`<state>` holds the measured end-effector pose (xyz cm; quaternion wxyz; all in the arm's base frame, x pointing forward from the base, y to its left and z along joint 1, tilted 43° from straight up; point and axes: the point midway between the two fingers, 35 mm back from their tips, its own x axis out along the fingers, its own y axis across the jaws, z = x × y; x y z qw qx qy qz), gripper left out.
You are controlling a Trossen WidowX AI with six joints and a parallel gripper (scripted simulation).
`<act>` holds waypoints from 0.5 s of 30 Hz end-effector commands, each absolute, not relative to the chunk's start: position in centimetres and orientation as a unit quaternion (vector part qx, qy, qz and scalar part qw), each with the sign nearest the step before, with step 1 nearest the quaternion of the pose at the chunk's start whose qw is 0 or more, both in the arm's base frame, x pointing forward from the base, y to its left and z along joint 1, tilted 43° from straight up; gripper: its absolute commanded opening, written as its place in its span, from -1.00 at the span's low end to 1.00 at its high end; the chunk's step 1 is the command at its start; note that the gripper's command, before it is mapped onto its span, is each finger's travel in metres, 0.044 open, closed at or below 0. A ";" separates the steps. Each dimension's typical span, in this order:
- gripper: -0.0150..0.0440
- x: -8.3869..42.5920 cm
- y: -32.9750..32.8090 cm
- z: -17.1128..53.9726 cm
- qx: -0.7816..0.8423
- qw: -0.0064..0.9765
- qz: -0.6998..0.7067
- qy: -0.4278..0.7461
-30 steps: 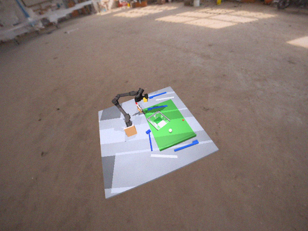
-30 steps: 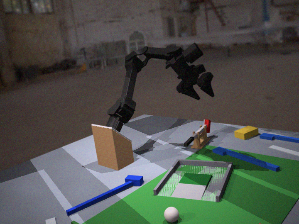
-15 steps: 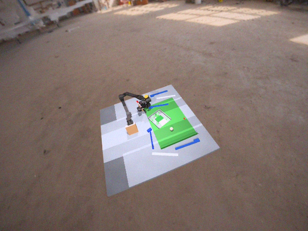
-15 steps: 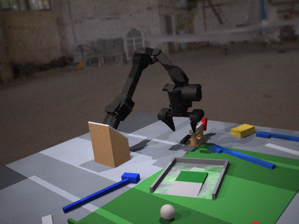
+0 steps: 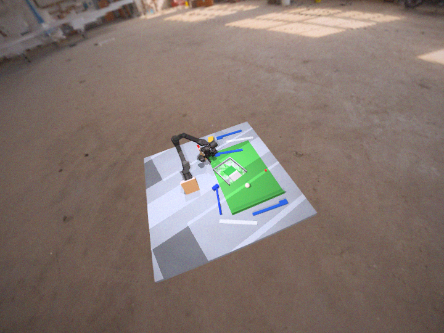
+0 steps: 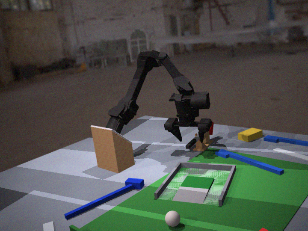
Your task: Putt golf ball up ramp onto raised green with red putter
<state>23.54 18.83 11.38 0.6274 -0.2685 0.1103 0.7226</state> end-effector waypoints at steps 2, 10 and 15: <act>1.00 23.4 19.8 10.1 -0.267 0.627 0.723 0.115; 1.00 23.4 20.3 9.6 -0.267 0.627 0.723 0.114; 1.00 23.4 20.9 9.0 -0.266 0.627 0.723 0.114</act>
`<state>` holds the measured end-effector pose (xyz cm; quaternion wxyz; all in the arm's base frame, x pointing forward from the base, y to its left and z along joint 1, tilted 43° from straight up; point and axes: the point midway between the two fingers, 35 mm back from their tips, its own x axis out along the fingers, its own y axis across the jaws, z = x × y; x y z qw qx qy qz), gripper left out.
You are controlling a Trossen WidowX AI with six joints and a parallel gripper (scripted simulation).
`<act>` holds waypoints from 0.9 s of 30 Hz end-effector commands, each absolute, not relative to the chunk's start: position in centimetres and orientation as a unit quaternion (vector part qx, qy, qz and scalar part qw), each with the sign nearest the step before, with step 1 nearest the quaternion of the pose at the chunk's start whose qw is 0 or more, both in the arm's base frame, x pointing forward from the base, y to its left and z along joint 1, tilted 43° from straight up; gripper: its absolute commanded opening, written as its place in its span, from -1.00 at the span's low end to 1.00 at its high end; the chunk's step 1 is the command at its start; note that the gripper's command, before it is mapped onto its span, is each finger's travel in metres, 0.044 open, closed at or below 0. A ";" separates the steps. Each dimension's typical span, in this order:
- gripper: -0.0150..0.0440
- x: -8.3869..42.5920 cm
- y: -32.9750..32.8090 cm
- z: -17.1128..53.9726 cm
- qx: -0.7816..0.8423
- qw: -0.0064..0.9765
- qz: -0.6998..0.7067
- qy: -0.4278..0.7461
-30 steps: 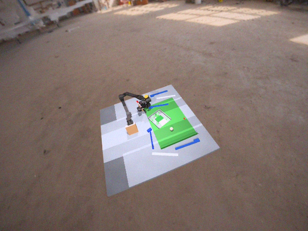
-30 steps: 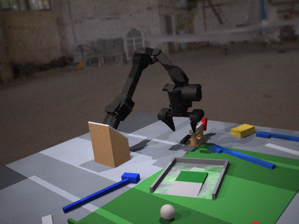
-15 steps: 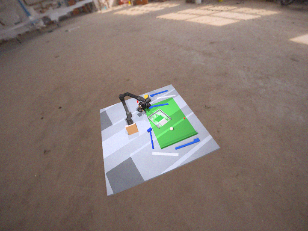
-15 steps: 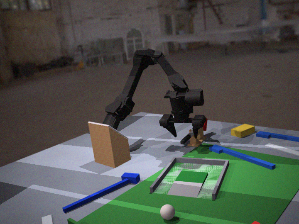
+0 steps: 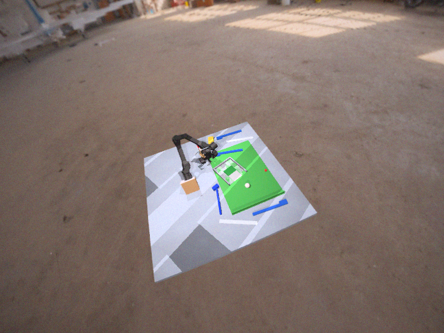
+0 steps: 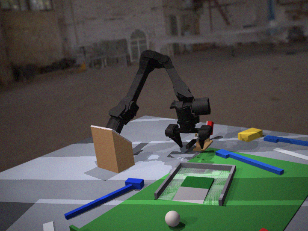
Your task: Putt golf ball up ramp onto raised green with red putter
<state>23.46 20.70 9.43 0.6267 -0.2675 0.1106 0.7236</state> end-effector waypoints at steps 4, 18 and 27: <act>1.00 23.3 21.3 8.5 -0.266 0.627 0.723 0.114; 0.11 23.4 21.5 8.5 -0.267 0.626 0.724 0.111; -0.43 23.4 21.5 8.5 -0.267 0.626 0.724 0.111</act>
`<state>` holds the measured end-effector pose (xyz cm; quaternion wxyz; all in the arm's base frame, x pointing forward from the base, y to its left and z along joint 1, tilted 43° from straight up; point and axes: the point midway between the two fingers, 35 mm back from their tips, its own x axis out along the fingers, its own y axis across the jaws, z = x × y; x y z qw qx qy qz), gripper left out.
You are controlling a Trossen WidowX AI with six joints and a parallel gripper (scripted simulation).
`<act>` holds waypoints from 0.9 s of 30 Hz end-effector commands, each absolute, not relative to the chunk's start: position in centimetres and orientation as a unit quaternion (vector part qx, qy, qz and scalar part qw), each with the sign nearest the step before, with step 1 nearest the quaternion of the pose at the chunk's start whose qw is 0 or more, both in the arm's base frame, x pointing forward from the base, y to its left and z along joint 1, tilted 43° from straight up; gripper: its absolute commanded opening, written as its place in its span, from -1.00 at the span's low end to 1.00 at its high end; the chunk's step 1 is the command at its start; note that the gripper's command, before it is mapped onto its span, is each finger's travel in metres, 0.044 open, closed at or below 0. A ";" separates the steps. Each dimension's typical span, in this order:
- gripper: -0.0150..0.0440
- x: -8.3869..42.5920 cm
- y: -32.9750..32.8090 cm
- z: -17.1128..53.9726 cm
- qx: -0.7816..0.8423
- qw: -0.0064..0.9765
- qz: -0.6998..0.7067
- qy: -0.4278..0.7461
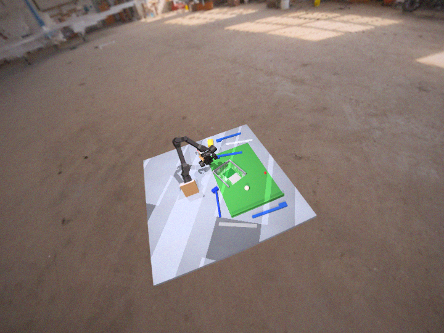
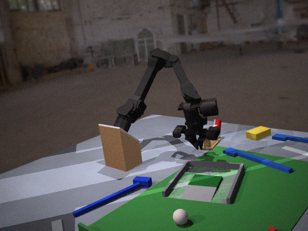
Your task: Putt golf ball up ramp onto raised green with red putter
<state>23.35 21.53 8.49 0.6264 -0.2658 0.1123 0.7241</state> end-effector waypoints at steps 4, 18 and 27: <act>-0.49 23.5 21.2 8.8 -0.268 0.626 0.724 0.112; -0.49 24.0 16.9 12.8 -0.272 0.624 0.724 0.117; -0.49 23.5 14.6 15.7 -0.268 0.626 0.724 0.114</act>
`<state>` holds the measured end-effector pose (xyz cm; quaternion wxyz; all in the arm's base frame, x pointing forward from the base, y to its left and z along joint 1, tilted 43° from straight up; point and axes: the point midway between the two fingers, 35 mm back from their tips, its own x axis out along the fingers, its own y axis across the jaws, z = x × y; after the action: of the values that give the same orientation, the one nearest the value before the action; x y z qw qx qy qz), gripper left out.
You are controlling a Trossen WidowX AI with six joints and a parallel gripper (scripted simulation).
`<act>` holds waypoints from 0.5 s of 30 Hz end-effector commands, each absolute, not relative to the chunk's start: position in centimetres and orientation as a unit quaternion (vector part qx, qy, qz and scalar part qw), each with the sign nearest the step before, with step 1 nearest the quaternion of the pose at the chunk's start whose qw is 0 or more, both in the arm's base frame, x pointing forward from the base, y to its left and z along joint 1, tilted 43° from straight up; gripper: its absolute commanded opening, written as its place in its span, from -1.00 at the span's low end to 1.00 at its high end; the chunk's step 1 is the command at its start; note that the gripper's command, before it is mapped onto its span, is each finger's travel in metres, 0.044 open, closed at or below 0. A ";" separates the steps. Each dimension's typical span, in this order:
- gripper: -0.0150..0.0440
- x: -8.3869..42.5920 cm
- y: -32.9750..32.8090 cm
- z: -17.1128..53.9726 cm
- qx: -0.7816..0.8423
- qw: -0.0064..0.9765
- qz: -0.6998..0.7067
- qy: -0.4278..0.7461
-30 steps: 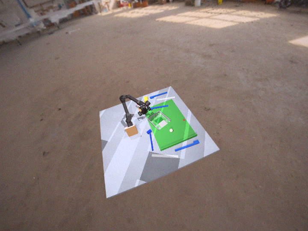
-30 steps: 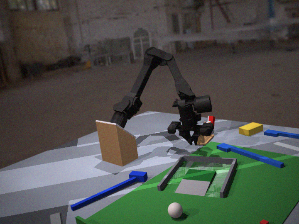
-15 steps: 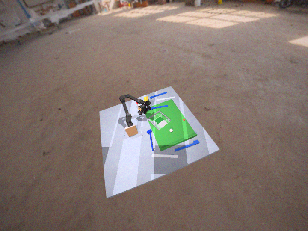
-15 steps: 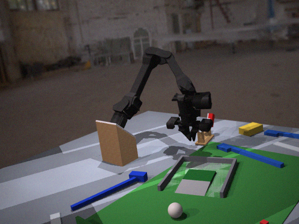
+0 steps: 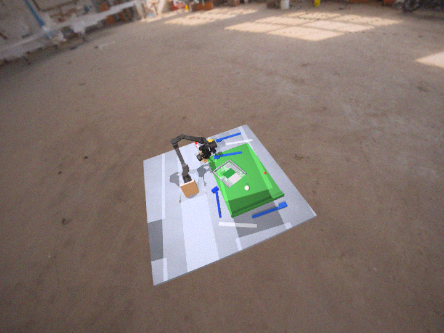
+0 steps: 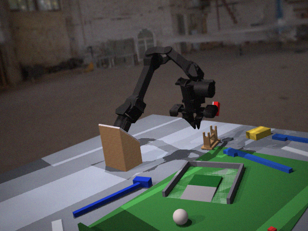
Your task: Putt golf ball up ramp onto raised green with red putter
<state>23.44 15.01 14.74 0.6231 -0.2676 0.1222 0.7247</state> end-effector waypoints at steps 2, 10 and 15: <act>-0.49 23.5 14.8 14.9 -0.268 0.625 0.723 0.124; -0.49 27.1 10.7 11.8 -0.258 0.652 0.669 0.247; -0.49 29.1 7.5 9.6 -0.245 0.665 0.625 0.328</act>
<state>27.86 9.21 10.39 0.6549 -0.2495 0.2929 0.6504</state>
